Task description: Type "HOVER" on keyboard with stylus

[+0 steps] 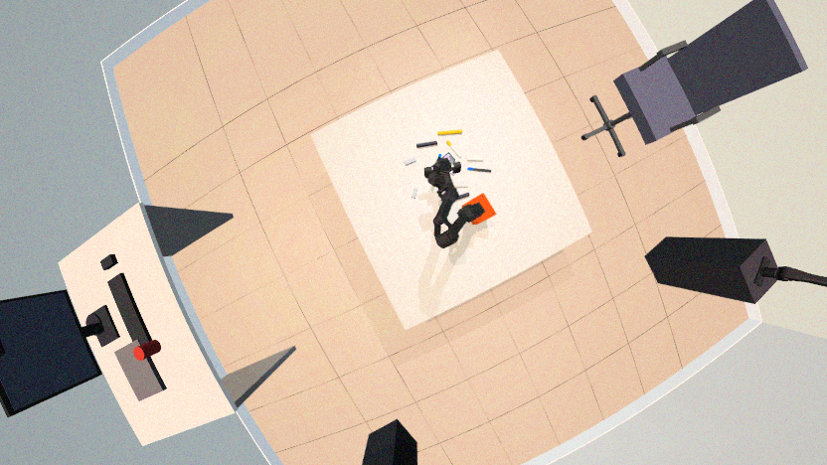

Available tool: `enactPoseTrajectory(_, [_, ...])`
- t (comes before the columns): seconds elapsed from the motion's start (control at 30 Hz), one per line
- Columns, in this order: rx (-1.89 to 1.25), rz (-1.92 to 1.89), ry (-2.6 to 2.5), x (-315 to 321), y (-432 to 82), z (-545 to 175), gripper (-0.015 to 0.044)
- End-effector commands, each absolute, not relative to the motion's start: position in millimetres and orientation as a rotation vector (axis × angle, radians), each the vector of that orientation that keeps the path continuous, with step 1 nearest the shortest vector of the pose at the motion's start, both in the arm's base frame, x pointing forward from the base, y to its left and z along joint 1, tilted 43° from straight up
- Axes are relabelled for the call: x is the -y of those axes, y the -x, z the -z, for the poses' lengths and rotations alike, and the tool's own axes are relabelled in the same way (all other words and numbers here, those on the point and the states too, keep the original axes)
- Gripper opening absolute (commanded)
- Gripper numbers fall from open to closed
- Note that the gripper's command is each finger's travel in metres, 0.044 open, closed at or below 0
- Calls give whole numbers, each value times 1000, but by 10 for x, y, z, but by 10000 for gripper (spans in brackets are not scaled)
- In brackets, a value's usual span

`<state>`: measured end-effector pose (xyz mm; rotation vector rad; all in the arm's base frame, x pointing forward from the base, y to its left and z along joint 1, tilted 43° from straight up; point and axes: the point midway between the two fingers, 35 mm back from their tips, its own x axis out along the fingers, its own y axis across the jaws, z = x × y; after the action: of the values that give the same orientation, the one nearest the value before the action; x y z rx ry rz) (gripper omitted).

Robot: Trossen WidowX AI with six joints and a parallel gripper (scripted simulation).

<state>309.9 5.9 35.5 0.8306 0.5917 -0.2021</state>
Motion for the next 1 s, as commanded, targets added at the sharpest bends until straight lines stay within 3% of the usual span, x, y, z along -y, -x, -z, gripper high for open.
enactPoseTrajectory(0.0, [-594,206,-834,-110,-3082,-296,0])
enactPoseTrajectory(0.4, [-593,206,-835,-180,-3074,-221,0])
enactPoseTrajectory(0.5, [-594,206,-835,-185,-3078,-212,79])
enactPoseTrajectory(0.97, [-595,206,-835,-219,-3091,-161,81])
